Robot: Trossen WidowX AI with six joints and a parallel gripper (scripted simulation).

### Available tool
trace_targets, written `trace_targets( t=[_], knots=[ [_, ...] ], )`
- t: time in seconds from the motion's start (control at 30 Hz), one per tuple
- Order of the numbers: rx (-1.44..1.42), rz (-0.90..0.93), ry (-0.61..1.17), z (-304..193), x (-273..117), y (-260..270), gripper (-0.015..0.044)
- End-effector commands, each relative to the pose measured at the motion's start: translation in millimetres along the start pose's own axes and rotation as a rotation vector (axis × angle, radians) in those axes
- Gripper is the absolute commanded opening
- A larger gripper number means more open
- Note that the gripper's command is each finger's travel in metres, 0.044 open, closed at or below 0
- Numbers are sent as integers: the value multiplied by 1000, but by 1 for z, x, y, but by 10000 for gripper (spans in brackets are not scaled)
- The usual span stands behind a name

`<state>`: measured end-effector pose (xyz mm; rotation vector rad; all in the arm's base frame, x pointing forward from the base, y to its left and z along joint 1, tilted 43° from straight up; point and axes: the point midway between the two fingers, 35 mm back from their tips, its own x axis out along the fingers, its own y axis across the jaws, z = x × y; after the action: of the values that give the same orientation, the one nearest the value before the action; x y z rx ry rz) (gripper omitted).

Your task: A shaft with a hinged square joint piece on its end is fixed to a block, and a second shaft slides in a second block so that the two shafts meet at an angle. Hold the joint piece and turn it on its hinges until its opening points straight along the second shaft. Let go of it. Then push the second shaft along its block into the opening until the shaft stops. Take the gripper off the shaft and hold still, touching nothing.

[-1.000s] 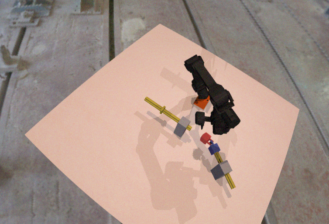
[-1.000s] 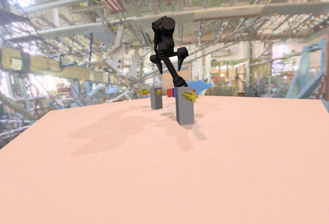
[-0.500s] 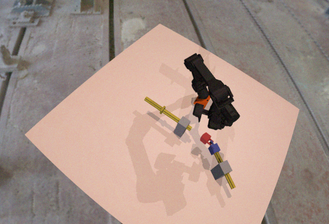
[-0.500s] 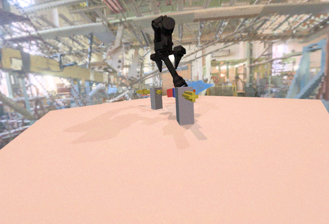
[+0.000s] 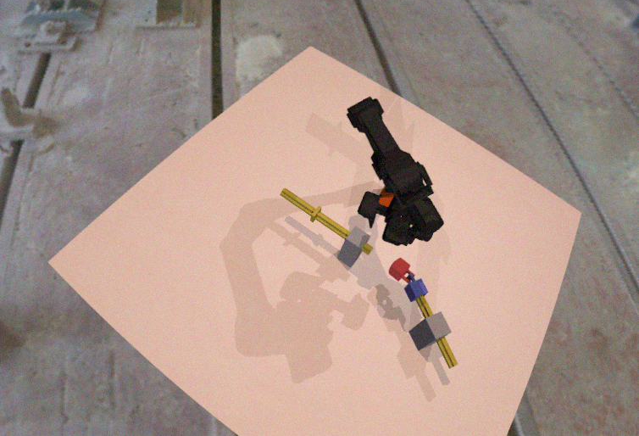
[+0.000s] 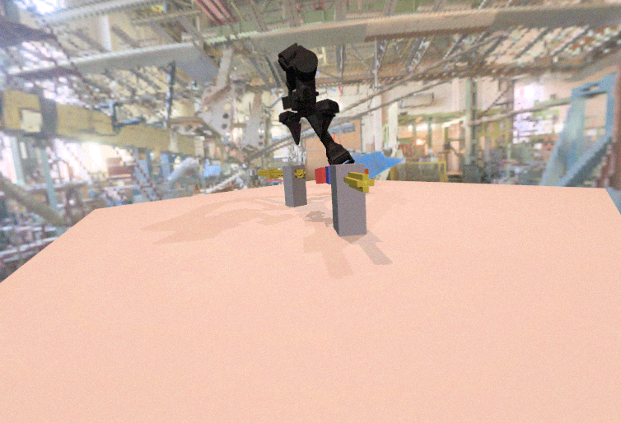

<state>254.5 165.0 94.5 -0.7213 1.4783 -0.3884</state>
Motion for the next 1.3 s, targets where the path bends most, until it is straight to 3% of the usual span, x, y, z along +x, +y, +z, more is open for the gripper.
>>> trace_targets(
  t=[0.0, 1.27],
  knots=[
    [102, 0, 2, -1, 3, -1, 440],
    [1295, 58, 35, -2, 17, -4, 440]
  ],
)
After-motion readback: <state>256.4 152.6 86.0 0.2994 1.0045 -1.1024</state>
